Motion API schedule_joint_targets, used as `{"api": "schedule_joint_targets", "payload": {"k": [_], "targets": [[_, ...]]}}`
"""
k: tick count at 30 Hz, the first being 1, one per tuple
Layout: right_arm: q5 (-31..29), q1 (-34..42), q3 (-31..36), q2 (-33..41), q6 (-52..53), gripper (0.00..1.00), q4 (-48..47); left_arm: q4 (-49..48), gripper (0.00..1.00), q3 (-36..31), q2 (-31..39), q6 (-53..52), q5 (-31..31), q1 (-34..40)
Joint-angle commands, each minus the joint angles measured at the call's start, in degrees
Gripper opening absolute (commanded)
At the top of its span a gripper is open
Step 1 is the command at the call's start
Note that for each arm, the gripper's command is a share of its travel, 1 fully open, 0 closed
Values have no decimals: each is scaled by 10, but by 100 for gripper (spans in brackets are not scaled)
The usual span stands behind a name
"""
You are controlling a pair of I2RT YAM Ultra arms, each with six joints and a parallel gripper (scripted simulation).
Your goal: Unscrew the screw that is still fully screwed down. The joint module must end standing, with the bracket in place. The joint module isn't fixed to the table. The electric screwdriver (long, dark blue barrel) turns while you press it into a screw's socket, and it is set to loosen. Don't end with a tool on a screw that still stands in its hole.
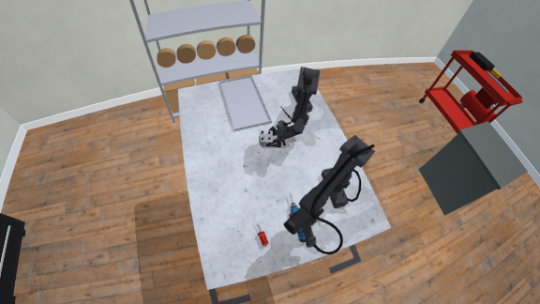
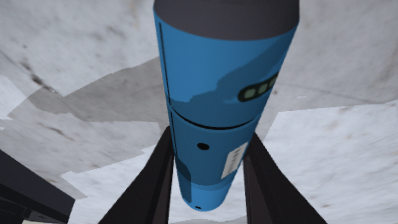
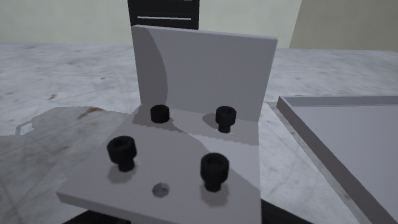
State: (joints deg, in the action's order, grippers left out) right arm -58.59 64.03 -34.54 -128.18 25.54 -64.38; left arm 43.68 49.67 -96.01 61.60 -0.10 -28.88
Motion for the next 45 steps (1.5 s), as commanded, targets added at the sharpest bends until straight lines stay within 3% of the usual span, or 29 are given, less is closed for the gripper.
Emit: {"api": "schedule_joint_targets", "payload": {"k": [1,45], "targets": [[0,0,-1,3,1,59,-1,-2,42,3,4,0,-3,0],[0,0,-1,3,1,59,-1,107,42,71,59,1,-8,1]]}}
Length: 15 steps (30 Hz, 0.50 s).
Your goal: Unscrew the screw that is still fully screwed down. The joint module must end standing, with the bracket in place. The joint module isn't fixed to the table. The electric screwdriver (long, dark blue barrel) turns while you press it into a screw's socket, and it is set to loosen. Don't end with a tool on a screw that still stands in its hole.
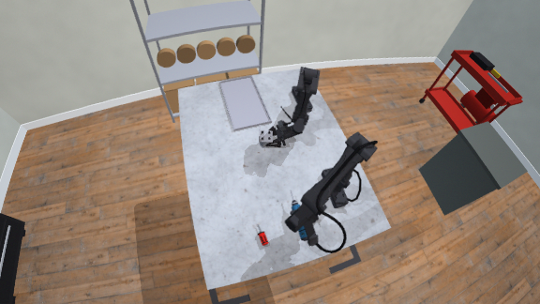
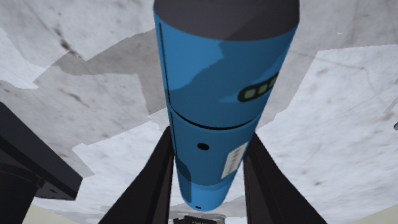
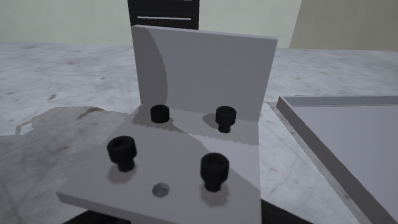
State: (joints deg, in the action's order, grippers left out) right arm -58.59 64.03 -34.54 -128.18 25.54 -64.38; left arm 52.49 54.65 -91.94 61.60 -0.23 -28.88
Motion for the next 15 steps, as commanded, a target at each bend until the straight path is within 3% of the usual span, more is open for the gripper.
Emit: {"api": "schedule_joint_targets", "payload": {"k": [1,15], "targets": [[0,0,-1,3,1,59,-1,22,42,24,20,1,-7,1],[0,0,-1,3,1,59,-1,63,42,51,33,1,-7,1]]}}
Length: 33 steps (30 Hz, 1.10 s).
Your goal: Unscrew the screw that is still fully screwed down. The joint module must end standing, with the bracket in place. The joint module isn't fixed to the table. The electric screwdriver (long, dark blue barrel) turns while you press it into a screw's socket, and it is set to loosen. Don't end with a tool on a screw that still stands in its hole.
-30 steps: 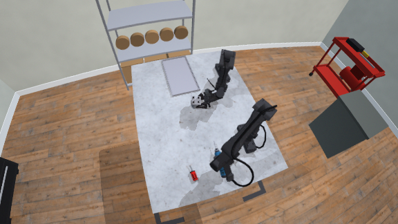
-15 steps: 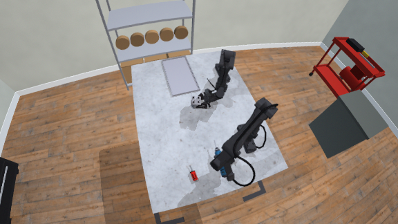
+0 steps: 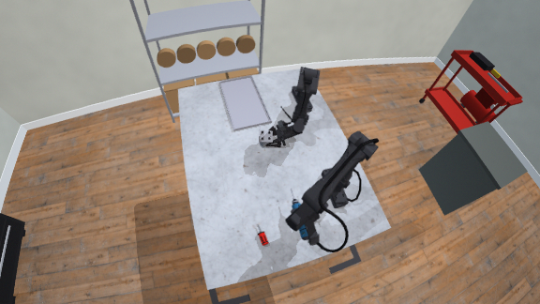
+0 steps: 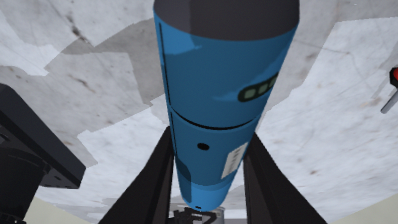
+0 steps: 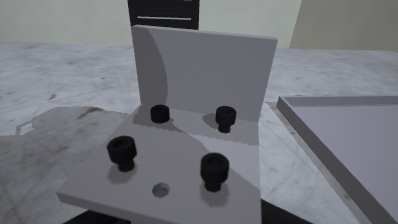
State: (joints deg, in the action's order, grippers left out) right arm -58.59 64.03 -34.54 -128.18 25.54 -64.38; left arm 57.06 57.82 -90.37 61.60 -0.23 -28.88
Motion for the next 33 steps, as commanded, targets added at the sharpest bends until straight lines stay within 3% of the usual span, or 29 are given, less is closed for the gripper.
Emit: {"api": "schedule_joint_targets", "payload": {"k": [1,33], "targets": [[0,0,-1,3,1,59,-1,17,42,20,17,1,-7,1],[0,0,-1,3,1,59,-1,111,42,93,38,1,-7,1]]}}
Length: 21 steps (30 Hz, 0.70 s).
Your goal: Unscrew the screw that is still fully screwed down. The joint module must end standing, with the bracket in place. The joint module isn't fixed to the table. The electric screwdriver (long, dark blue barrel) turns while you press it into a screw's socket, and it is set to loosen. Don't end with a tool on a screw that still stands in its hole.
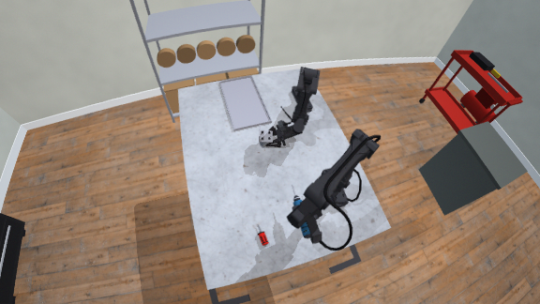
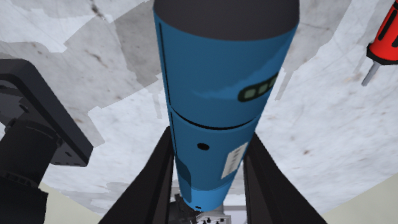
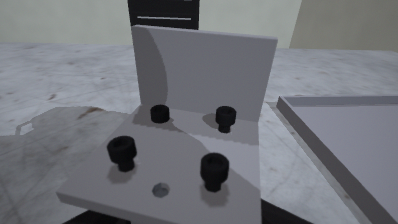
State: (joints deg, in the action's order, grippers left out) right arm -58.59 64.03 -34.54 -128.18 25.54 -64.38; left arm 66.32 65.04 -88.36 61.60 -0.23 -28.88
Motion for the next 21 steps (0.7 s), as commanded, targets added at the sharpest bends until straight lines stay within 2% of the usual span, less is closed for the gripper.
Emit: {"api": "schedule_joint_targets", "payload": {"k": [1,21], "targets": [[0,0,-1,3,1,59,-1,18,42,21,17,1,-7,1],[0,0,-1,3,1,59,-1,24,42,23,20,-8,-2,0]]}}
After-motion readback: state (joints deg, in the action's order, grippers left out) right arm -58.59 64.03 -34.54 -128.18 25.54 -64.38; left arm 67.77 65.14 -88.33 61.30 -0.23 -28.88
